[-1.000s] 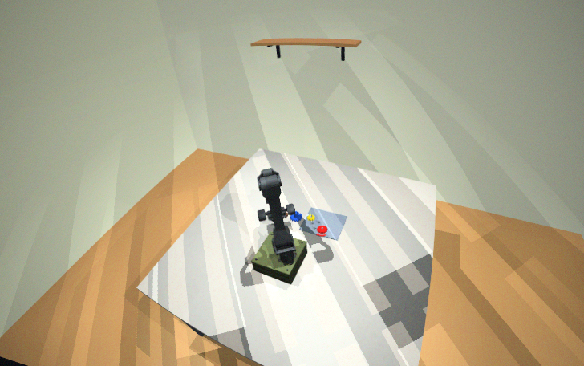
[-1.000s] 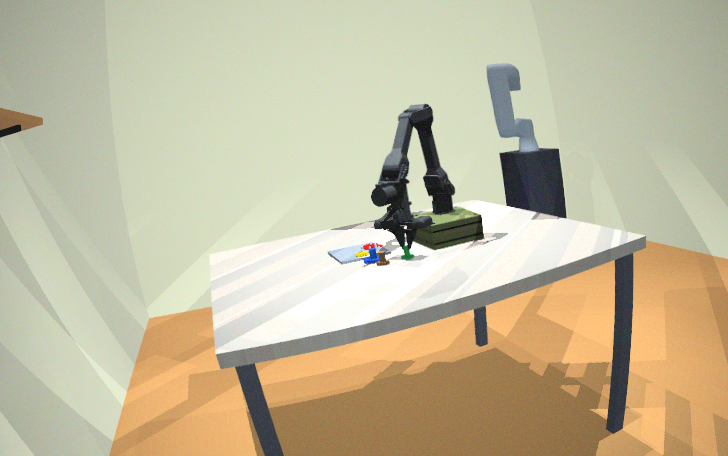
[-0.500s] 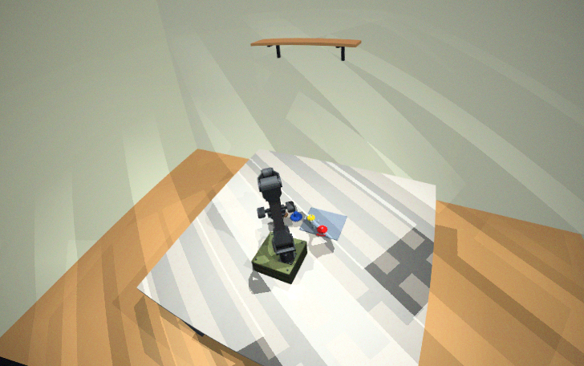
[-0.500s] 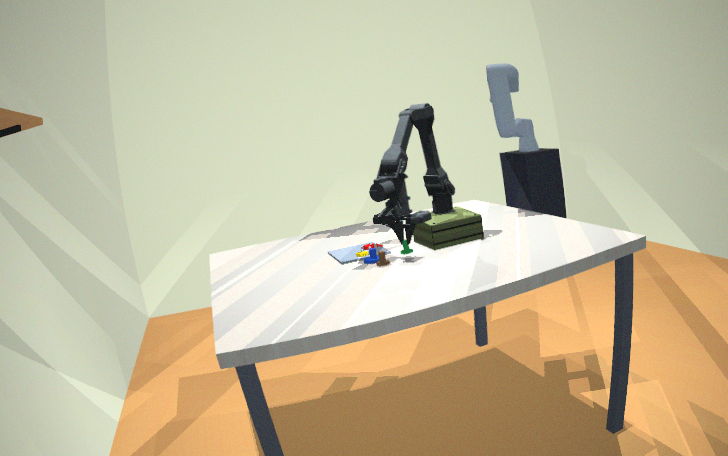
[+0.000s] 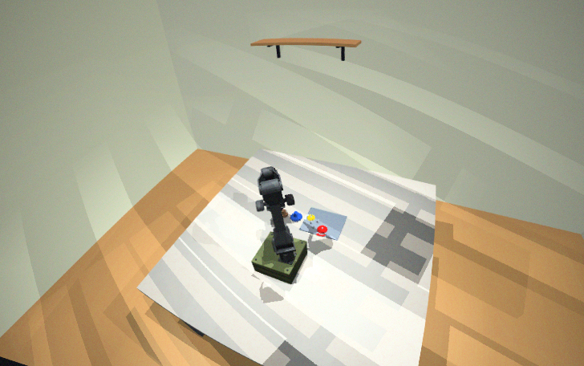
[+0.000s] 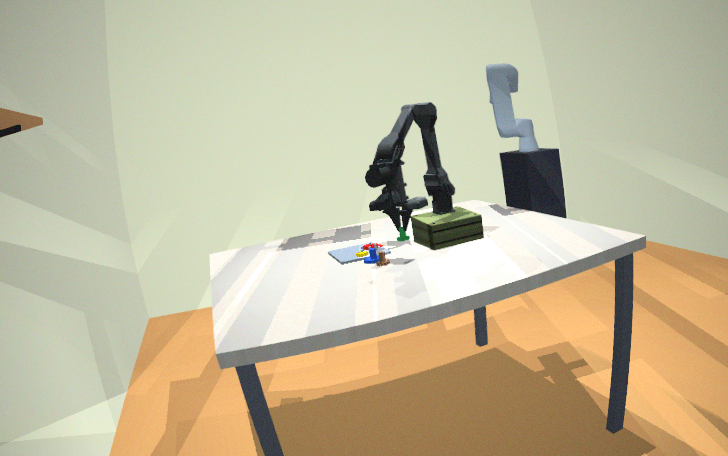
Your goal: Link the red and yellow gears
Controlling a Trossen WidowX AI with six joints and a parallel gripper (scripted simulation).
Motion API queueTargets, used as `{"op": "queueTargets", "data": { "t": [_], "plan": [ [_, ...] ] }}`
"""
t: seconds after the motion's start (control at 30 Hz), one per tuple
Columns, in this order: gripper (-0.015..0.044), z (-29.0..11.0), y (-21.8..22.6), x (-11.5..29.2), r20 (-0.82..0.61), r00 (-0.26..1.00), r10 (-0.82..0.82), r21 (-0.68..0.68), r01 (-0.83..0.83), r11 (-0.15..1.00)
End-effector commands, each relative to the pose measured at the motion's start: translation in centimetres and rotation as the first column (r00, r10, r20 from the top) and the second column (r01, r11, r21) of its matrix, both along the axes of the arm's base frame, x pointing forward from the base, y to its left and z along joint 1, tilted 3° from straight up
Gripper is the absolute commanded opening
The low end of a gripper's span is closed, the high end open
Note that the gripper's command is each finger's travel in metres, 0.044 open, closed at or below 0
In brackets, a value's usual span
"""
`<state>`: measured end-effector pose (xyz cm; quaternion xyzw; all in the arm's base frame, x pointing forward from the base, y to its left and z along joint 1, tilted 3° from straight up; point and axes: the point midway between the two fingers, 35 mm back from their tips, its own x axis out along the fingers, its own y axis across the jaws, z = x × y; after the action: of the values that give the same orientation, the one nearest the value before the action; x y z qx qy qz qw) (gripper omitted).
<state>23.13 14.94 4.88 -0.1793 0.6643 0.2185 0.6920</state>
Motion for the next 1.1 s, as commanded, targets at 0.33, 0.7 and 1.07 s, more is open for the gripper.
{"op": "queueTargets", "data": {
  "t": [0.33,0.7,1.07],
  "plan": [
    [0.0,4.7,-0.5,-0.1,0.01,1.0,0.003,0.01,-0.003,1.0],
    [0.0,8.1,-1.2,-0.8,0.01,1.0,0.003,0.009,-0.003,1.0],
    [0.0,7.6,-2.3,-0.1,0.011,1.0,0.003,0.007,-0.003,1.0]
  ]
}}
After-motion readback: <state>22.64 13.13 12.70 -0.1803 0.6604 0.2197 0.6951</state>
